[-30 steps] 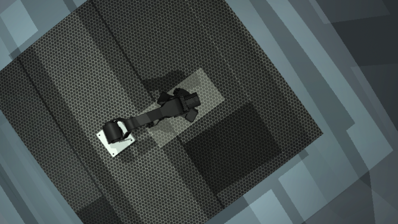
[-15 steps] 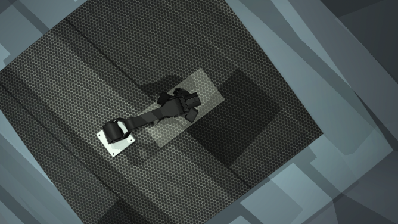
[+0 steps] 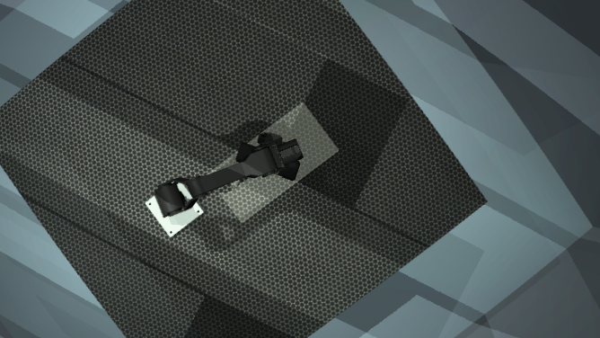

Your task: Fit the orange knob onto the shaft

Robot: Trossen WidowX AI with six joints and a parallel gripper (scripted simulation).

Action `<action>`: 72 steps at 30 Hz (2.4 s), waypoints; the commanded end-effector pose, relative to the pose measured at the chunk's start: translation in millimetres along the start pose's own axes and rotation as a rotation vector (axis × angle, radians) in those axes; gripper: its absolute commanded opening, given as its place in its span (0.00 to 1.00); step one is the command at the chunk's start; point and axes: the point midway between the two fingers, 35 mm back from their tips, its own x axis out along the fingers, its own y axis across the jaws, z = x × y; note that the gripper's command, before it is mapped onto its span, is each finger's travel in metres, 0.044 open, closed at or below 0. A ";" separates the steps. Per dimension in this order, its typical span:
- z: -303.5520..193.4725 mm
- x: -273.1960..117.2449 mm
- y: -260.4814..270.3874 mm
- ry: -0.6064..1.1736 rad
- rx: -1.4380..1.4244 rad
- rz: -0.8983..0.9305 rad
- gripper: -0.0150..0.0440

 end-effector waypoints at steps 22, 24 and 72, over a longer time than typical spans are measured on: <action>-0.8 2.4 -0.8 0.004 -0.035 -0.004 0.25; -0.5 0.4 -1.0 0.004 -0.035 -0.004 0.25; 0.0 -1.2 -0.7 0.005 -0.413 -0.003 0.25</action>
